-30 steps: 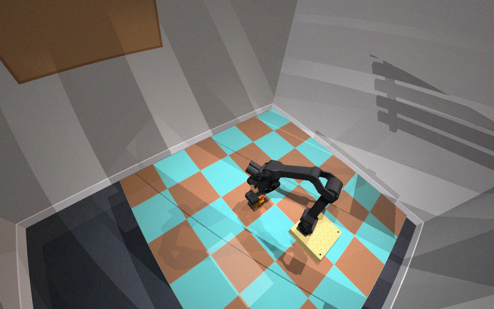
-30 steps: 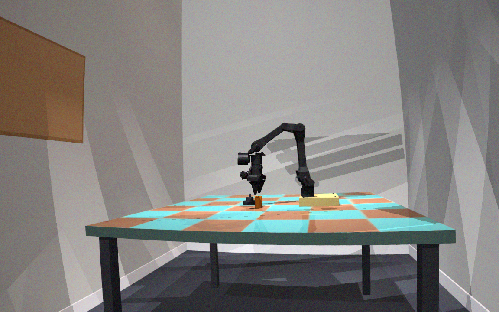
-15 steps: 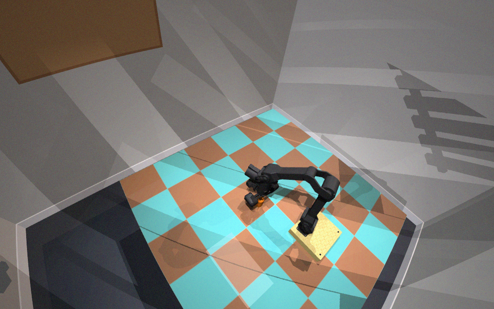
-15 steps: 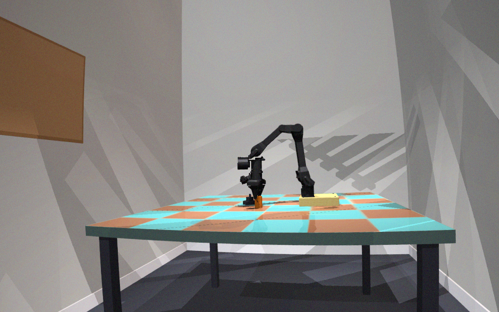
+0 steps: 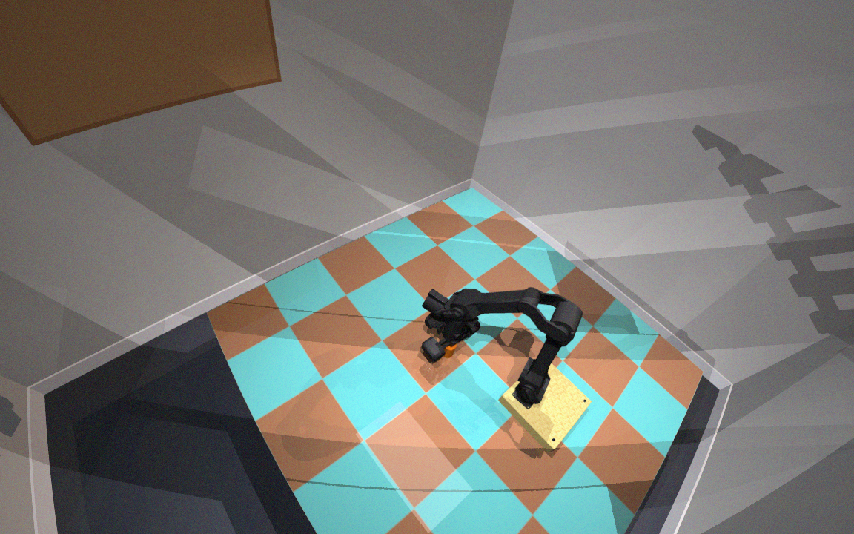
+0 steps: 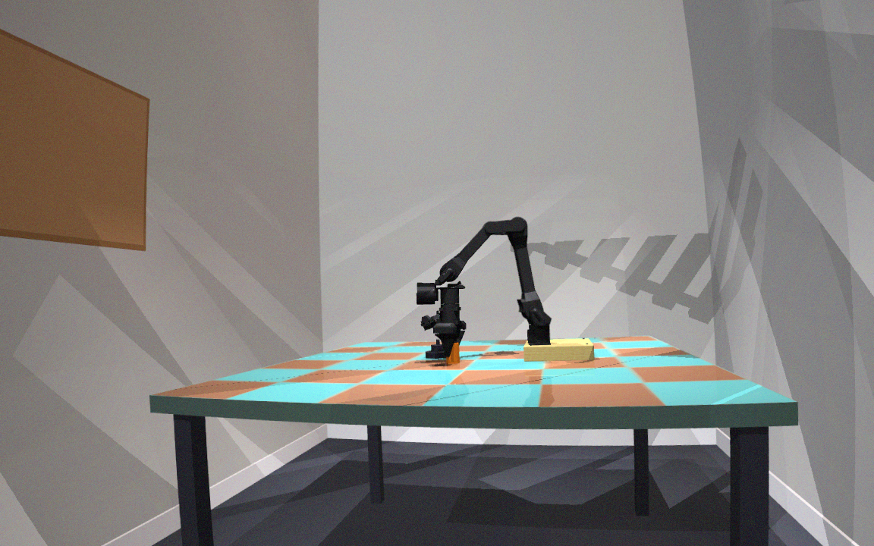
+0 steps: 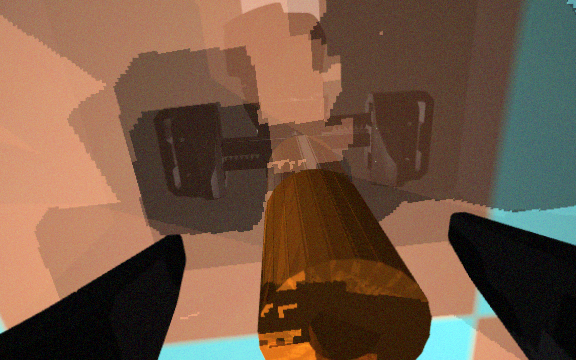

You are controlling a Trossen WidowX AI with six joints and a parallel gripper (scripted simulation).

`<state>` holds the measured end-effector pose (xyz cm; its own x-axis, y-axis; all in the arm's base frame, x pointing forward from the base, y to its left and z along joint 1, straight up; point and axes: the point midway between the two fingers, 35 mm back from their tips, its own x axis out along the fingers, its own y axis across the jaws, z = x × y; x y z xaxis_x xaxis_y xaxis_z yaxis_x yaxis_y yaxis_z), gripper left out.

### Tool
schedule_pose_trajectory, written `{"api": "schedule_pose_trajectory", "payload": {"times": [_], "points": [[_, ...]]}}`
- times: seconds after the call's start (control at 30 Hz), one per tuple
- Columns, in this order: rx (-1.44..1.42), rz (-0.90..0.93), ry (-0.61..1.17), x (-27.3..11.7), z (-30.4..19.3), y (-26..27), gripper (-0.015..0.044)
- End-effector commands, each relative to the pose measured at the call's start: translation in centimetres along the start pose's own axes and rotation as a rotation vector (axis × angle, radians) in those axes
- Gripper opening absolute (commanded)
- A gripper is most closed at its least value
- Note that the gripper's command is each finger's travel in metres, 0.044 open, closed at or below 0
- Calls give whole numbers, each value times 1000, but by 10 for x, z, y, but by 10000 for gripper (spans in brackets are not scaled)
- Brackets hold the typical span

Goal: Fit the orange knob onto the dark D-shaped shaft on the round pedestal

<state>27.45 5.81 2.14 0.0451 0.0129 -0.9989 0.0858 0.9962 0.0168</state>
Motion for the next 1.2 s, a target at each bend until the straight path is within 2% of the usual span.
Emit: {"api": "schedule_pose_trajectory", "payload": {"times": [0.0,0.17,0.5,0.7,0.87,1.17], "points": [[4,-8,15,10,-4,-2,440],[4,-8,15,16,-4,-2,440],[4,-8,15,16,-4,-2,177],[4,-8,15,16,-4,-2,138],[-15,-11,-52,9,9,0,6],[-9,-9,-30,-35,15,4,0]]}}
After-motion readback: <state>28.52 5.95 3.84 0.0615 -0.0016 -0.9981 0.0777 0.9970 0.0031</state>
